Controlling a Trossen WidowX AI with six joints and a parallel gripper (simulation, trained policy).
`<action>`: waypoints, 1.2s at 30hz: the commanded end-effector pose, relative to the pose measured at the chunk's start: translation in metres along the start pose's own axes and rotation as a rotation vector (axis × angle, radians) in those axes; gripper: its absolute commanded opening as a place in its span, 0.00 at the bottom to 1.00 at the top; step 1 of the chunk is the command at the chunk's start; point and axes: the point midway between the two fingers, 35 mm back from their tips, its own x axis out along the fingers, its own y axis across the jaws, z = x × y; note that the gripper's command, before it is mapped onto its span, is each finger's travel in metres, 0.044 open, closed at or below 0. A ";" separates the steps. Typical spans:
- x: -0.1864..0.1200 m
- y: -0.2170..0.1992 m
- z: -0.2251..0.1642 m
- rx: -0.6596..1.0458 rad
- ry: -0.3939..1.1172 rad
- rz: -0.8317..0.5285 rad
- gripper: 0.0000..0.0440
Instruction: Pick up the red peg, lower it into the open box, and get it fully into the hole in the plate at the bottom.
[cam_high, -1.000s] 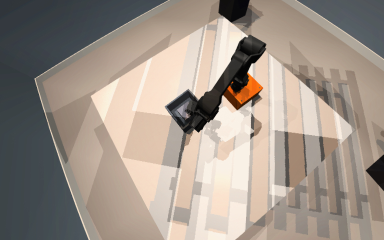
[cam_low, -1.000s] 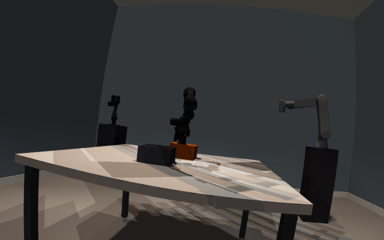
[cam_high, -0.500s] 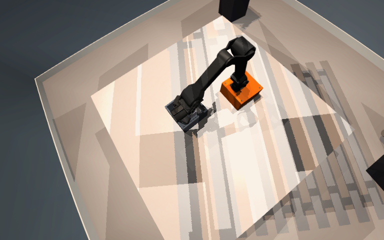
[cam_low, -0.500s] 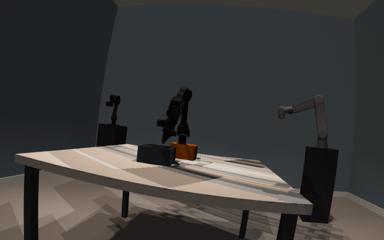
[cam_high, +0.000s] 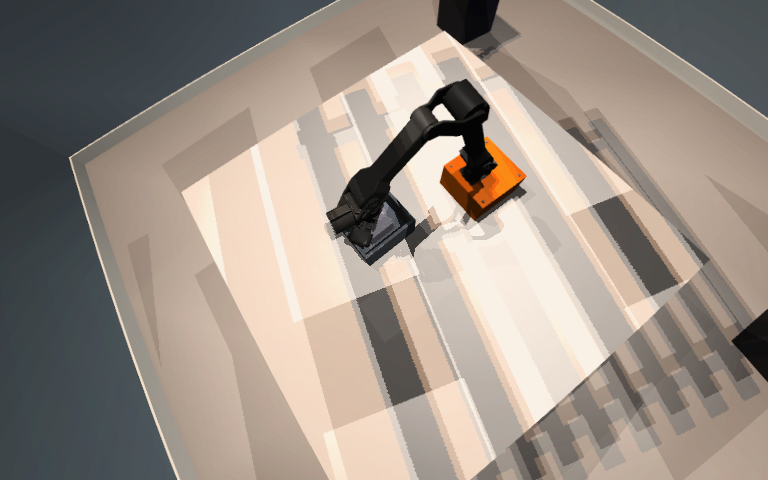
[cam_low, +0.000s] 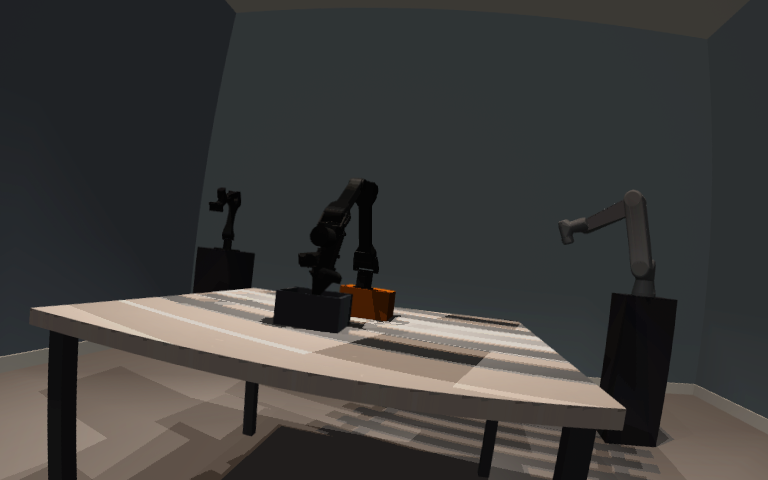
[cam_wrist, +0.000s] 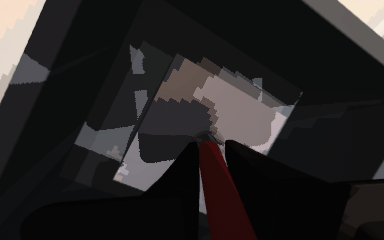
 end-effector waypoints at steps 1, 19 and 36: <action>0.016 -0.001 -0.003 -0.032 0.047 0.005 0.37; 0.004 0.038 0.049 -0.058 0.087 0.152 1.00; -0.014 0.063 0.069 -0.065 0.069 0.247 1.00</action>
